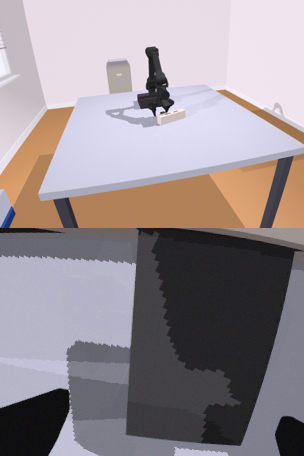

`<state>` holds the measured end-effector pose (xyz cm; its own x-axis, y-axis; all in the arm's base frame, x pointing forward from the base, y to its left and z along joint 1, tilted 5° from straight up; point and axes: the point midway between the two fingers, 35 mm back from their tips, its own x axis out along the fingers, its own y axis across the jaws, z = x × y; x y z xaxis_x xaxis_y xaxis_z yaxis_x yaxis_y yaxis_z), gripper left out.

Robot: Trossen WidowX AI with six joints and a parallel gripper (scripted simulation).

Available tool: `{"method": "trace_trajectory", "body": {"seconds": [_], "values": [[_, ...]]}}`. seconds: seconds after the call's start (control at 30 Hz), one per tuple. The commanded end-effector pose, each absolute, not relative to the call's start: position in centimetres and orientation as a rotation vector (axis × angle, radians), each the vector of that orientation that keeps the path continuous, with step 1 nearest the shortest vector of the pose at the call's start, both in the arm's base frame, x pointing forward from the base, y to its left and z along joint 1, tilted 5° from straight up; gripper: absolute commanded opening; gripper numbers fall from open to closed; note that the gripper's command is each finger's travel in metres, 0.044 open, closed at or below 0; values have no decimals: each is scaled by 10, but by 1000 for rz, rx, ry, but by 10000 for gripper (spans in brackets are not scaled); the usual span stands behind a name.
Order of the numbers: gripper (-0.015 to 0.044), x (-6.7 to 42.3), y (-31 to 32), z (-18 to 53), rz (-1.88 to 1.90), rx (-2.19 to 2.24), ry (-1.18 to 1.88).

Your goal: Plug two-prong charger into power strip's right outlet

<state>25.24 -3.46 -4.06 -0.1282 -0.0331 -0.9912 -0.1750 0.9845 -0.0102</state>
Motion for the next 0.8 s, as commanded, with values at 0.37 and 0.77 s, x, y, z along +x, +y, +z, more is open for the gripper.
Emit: {"method": "trace_trajectory", "body": {"seconds": [0.37, 0.77], "values": [[440, 234, -38, -39, 124, -162, 1691], [440, 232, -38, -31, 129, -139, 1625]]}}
